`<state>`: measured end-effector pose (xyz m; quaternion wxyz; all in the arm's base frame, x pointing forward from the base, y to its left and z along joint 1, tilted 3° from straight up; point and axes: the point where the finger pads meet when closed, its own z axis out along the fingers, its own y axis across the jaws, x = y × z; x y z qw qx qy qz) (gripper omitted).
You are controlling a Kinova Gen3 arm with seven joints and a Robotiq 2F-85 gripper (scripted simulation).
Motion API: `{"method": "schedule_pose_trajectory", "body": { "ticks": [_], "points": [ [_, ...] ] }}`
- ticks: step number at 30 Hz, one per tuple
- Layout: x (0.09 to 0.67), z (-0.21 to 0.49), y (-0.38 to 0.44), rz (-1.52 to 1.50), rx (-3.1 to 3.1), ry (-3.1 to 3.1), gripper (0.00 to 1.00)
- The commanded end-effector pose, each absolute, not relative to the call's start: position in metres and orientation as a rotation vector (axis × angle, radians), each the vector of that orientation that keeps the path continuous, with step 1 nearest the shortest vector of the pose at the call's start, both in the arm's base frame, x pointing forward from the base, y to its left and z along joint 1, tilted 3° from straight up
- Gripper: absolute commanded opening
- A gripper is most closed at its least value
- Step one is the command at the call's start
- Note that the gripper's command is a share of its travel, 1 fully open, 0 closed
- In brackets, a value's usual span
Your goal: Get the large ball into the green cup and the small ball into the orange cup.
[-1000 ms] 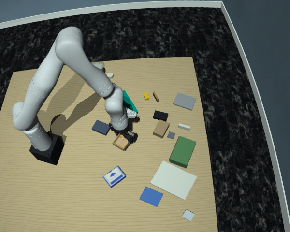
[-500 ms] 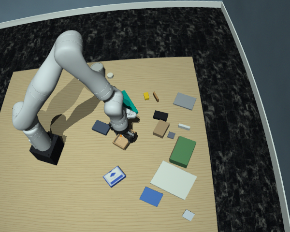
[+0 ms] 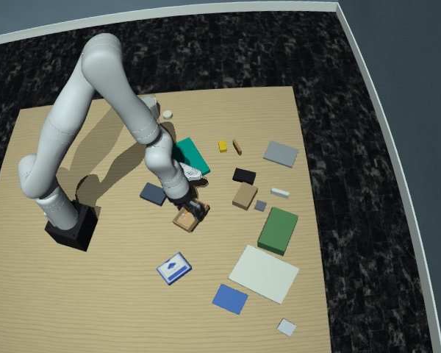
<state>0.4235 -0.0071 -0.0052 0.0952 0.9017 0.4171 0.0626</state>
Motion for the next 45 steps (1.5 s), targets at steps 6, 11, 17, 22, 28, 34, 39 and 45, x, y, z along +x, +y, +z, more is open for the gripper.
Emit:
{"method": "schedule_pose_trajectory", "body": {
  "ticks": [6,11,17,22,28,34,39,45],
  "points": [
    [0.4180,-0.0067,0.0058,0.331,2.647,1.282,0.71],
    [0.4166,-0.0071,0.0049,0.455,2.638,1.282,0.71],
    [0.4155,-0.0075,0.0043,0.554,2.628,1.279,0.71],
    [0.4152,-0.0077,0.0041,0.582,2.622,1.277,0.71],
    [0.4152,-0.0077,0.0041,0.587,2.621,1.276,0.71],
    [0.4151,-0.0077,0.0041,0.591,2.620,1.276,0.71],
    [0.4166,-0.0071,0.0043,0.481,2.663,1.295,0.71],
    [0.4184,-0.0066,0.0045,0.350,2.709,1.315,0.71]
  ]
}}
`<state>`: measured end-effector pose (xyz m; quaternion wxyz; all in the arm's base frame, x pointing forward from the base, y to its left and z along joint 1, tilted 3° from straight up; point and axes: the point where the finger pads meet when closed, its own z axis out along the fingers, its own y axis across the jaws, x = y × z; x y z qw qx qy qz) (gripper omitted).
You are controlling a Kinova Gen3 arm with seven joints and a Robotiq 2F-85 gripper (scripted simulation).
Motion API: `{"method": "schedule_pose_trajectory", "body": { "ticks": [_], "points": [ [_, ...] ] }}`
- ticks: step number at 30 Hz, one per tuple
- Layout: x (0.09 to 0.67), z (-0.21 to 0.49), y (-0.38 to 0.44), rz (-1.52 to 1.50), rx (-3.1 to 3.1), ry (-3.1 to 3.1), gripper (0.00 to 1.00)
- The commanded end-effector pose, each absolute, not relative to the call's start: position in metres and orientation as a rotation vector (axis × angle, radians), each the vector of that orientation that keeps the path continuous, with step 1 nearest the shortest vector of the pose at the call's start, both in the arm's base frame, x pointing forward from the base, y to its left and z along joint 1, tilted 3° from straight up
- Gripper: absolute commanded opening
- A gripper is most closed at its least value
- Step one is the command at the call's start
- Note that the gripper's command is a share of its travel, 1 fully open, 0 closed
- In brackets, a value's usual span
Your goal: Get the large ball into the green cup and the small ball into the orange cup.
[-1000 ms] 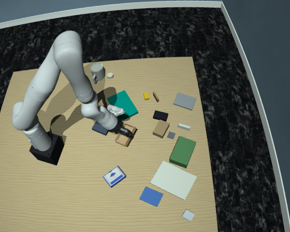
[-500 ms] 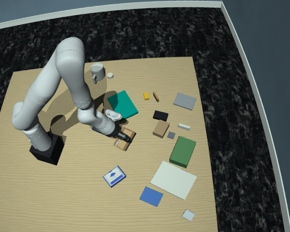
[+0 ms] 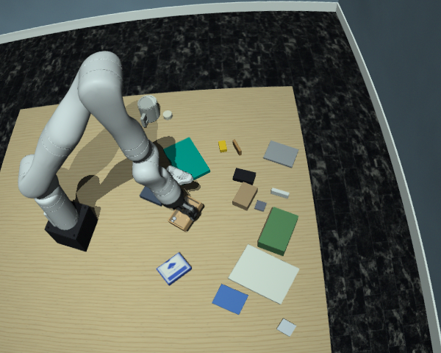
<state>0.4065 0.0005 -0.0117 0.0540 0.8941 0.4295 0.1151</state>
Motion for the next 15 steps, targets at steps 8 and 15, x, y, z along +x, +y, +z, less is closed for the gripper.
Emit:
{"method": "schedule_pose_trajectory", "body": {
  "ticks": [8,15],
  "points": [
    [0.4203,-0.0062,0.0047,0.212,2.751,1.333,0.71],
    [0.4220,-0.0061,0.0049,0.087,2.783,1.347,0.71]
  ]
}}
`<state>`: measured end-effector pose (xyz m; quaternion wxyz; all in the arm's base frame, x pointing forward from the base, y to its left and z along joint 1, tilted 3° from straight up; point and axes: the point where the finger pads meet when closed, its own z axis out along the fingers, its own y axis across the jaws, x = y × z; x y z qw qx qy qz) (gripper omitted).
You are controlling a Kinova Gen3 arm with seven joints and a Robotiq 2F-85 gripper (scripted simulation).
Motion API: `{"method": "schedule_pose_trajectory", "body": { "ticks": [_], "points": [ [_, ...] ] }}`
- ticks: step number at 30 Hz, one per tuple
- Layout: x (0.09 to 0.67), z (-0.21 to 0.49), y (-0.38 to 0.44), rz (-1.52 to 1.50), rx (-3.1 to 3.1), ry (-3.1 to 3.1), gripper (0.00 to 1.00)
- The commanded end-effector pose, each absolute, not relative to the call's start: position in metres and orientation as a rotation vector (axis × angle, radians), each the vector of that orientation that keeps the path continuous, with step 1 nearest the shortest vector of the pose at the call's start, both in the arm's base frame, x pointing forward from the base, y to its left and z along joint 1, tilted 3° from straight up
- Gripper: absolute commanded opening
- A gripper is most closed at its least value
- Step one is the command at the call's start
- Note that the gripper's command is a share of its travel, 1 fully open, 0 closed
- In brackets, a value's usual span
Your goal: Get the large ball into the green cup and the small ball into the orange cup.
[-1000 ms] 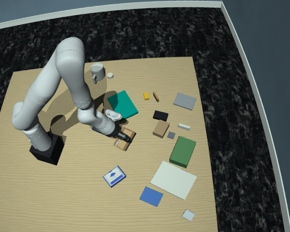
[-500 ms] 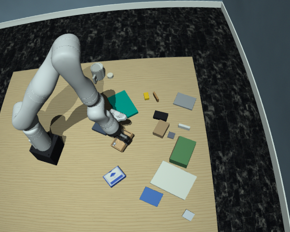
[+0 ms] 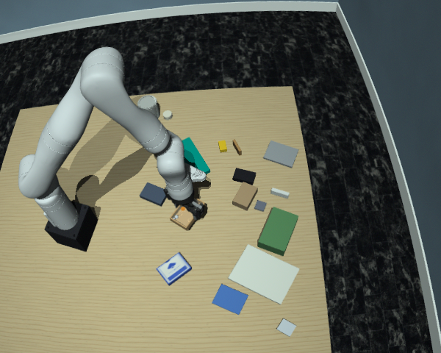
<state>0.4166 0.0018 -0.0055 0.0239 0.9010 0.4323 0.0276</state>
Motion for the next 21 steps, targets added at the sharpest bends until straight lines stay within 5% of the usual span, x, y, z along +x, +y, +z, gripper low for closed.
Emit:
{"method": "schedule_pose_trajectory", "body": {
  "ticks": [1,21],
  "points": [
    [0.4220,-0.0061,0.0049,0.087,2.783,1.347,0.71],
    [0.4225,-0.0061,0.0048,0.055,2.795,1.353,0.71]
  ]
}}
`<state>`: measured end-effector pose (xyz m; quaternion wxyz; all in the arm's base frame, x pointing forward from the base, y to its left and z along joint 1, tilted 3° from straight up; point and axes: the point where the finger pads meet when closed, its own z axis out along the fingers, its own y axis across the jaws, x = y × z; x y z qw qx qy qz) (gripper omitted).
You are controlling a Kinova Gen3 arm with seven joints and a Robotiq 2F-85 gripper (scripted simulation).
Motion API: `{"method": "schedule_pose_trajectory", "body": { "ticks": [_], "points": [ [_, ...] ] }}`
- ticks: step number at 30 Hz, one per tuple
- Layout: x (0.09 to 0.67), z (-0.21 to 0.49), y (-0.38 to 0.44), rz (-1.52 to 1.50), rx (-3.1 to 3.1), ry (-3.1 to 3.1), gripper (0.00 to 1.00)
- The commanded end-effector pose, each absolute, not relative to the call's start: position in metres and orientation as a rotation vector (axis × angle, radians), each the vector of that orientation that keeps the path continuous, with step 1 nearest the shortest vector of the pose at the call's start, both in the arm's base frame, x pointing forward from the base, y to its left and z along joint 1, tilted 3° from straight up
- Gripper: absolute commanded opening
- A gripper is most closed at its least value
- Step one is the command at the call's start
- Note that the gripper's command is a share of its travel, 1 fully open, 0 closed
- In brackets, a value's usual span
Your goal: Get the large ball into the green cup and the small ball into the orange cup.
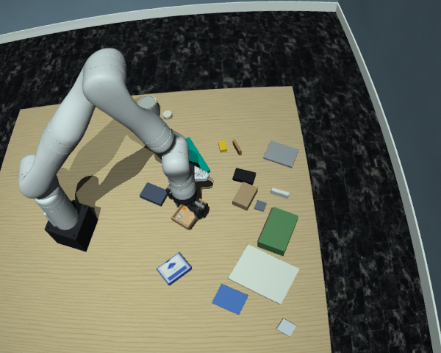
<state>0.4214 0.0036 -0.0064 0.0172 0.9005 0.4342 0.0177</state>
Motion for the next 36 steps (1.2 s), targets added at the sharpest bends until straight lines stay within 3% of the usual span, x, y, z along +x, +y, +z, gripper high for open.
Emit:
{"method": "schedule_pose_trajectory", "body": {
  "ticks": [1,36],
  "points": [
    [0.4225,-0.0061,0.0049,0.055,2.794,1.352,0.71],
    [0.4222,-0.0061,0.0046,0.082,2.799,1.356,0.71]
  ]
}}
